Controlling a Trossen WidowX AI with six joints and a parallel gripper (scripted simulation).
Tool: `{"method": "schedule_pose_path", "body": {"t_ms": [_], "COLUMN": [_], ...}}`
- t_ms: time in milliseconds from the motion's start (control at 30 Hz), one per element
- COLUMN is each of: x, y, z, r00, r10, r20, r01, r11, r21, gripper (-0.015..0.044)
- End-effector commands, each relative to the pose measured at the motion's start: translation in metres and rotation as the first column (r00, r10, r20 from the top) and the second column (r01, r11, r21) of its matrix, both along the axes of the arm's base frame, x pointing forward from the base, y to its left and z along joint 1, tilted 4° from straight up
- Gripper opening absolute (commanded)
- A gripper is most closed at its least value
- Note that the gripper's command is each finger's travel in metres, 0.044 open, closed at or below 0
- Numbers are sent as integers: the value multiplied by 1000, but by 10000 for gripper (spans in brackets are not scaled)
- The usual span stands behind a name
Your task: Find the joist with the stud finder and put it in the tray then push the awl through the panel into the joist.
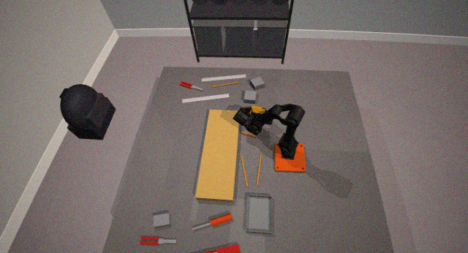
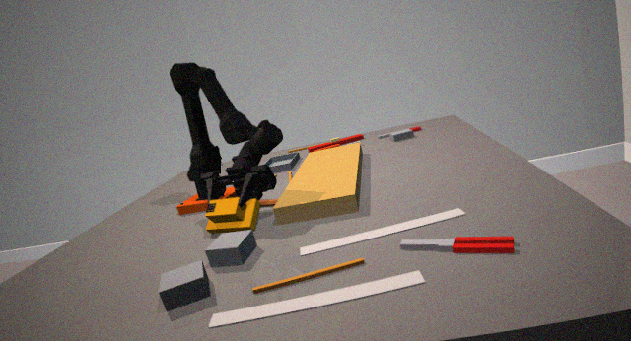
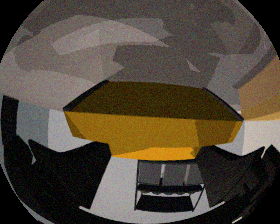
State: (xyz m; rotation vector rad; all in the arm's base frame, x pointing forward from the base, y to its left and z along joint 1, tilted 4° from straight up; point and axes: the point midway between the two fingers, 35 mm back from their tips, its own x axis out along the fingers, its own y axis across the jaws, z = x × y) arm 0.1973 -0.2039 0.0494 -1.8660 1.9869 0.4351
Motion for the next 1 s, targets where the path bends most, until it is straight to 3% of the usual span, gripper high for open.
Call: {"method": "schedule_pose_path", "body": {"t_ms": [0,967], "x": [1,1], "y": [2,2], "z": [-3,-2], "r00": [1000,1000], "r10": [12,8], "r20": [-8,-5], "r01": [-12,-8], "r11": [1000,1000], "r21": [16,10], "gripper": [378,378]}}
